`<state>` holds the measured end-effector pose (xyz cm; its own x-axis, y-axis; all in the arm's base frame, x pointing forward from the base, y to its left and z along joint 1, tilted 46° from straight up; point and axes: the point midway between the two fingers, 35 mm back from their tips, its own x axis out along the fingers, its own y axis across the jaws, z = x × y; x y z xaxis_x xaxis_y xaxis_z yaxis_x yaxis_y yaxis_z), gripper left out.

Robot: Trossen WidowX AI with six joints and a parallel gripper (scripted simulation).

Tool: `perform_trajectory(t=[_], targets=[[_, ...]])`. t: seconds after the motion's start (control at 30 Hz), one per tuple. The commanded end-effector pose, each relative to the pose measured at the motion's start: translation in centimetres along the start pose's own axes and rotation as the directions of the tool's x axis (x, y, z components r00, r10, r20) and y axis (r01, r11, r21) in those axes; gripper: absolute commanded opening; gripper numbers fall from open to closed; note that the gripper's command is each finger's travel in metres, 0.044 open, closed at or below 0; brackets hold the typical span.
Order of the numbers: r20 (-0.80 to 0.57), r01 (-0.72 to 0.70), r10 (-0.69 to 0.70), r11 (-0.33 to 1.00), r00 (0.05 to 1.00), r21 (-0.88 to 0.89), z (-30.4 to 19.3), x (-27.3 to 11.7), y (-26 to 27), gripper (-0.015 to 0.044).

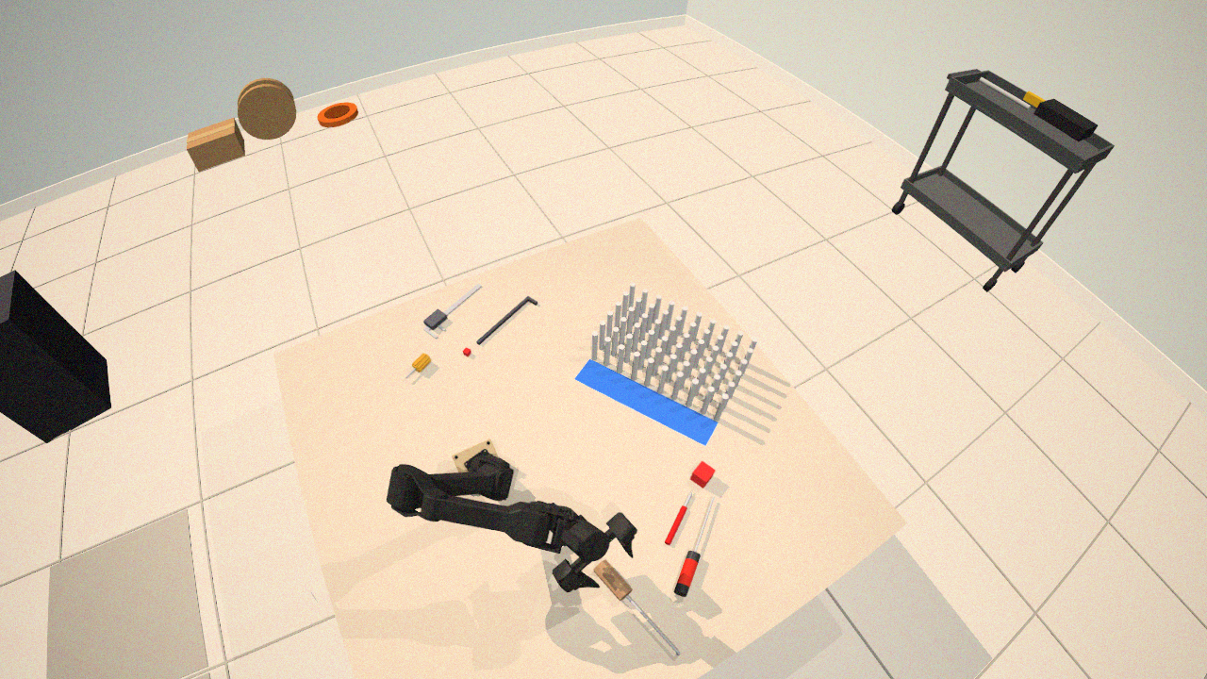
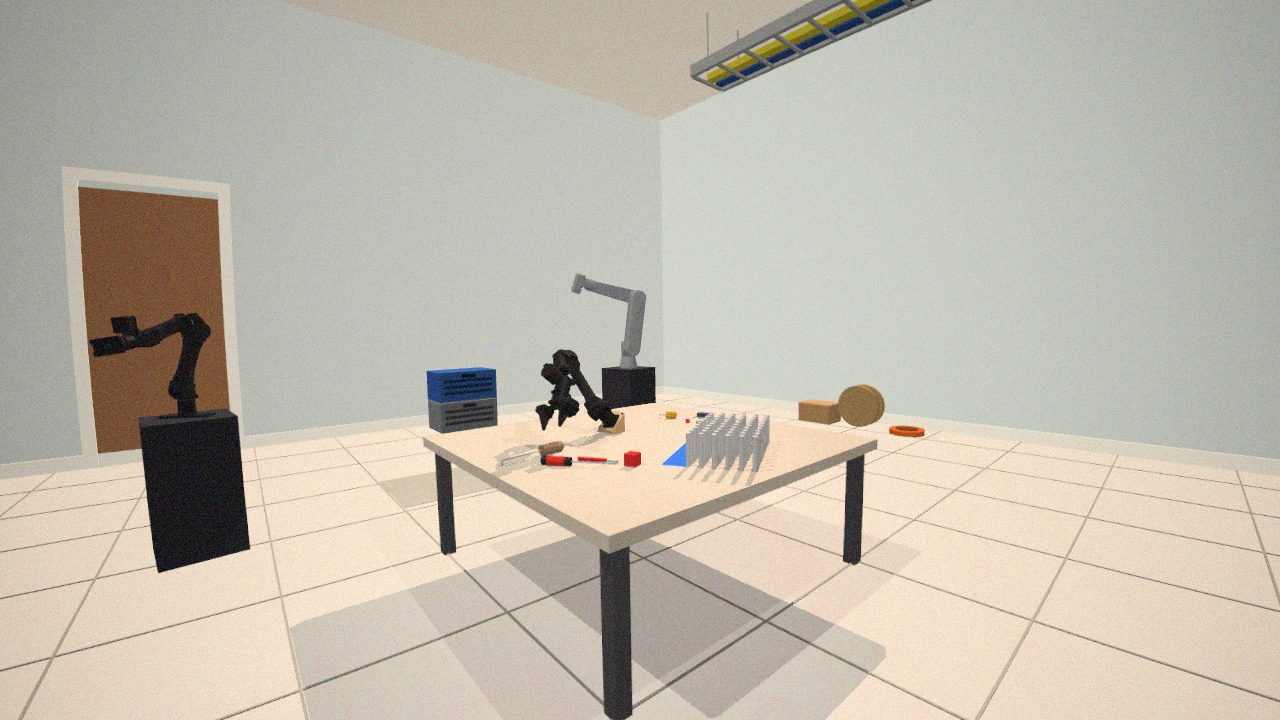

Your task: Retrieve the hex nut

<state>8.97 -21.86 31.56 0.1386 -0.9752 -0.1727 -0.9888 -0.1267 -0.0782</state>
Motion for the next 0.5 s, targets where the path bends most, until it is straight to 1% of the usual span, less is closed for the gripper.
perform_trajectory(t=[0.0,0.03,0.23,0.47], targets=[[0.0,0.002,-0.002,1.0,1.0,-0.005,0.05,0.08,0.12,0.044],[0.001,0.002,-0.002,1.0,1.0,-0.006,0.07,0.11,0.16,0.044],[0.001,0.002,-0.002,1.0,1.0,-0.006,0.07,0.11,0.16,0.0282],[0.001,0.002,-0.002,1.0,1.0,-0.006,0.07,0.11,0.16,0.028]])
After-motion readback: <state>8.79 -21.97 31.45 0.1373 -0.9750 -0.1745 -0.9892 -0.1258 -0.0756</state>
